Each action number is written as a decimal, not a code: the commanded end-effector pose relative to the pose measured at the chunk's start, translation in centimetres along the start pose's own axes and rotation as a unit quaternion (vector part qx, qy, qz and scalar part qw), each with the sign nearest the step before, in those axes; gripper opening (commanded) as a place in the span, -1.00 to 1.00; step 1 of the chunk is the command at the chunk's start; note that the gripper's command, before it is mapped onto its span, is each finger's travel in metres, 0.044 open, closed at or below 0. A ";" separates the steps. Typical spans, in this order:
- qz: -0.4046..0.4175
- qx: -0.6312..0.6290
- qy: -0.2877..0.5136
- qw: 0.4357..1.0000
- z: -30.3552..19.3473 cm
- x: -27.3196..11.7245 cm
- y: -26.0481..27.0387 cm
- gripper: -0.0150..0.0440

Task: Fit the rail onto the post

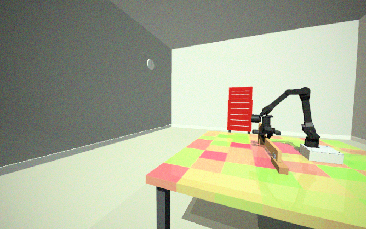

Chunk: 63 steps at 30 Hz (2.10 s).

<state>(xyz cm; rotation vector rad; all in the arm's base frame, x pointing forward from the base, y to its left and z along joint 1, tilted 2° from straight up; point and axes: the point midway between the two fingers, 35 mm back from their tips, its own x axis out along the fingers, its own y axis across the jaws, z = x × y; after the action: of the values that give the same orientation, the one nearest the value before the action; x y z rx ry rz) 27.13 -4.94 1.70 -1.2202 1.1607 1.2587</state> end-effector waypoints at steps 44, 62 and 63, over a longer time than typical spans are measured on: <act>-0.007 -0.001 0.003 1.000 -1.6 -0.4 -0.3 -0.49; -0.007 -0.001 0.003 1.000 -2.2 -0.4 -0.3 -0.49; -0.007 -0.001 0.003 1.000 -2.2 -0.4 -0.3 -0.49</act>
<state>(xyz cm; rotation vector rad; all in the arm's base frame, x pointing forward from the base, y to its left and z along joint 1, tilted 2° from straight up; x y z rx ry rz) 27.17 -6.86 1.71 -1.2219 1.1610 1.2555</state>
